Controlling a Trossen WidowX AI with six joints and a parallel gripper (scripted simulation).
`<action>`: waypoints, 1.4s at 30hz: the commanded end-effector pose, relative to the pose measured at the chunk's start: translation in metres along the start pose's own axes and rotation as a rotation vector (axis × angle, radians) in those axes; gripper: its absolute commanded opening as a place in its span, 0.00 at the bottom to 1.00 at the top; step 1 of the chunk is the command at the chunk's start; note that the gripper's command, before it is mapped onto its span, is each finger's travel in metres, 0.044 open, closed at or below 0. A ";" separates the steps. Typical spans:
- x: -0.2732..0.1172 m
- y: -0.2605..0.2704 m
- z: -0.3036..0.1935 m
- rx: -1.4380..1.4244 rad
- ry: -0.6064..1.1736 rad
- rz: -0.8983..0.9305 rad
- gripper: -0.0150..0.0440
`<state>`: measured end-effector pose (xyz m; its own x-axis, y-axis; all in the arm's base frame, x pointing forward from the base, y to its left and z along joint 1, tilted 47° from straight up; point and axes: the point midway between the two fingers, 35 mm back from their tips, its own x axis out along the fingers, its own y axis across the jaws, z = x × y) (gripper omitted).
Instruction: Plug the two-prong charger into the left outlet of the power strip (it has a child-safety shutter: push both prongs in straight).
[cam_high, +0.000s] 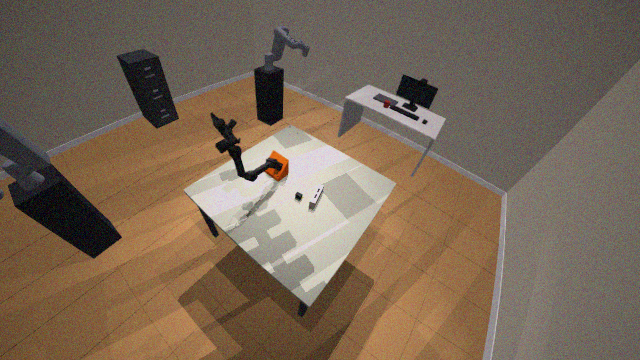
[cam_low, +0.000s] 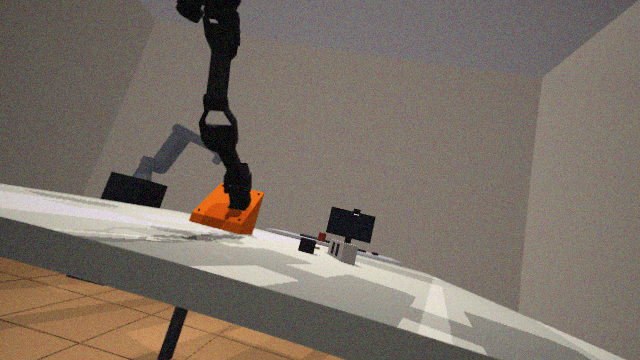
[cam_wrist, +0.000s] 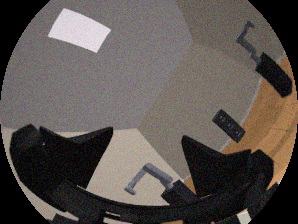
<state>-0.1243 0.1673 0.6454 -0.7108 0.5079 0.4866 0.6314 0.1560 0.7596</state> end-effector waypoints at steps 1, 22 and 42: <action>0.004 0.000 0.039 -0.027 -0.115 0.010 1.00; -0.044 0.018 0.199 -0.273 -0.675 0.051 1.00; -0.159 0.028 0.328 -0.408 -1.226 -0.069 1.00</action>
<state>0.0823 0.3609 0.4737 0.0672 0.9974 -0.0258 0.3418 0.0012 0.9398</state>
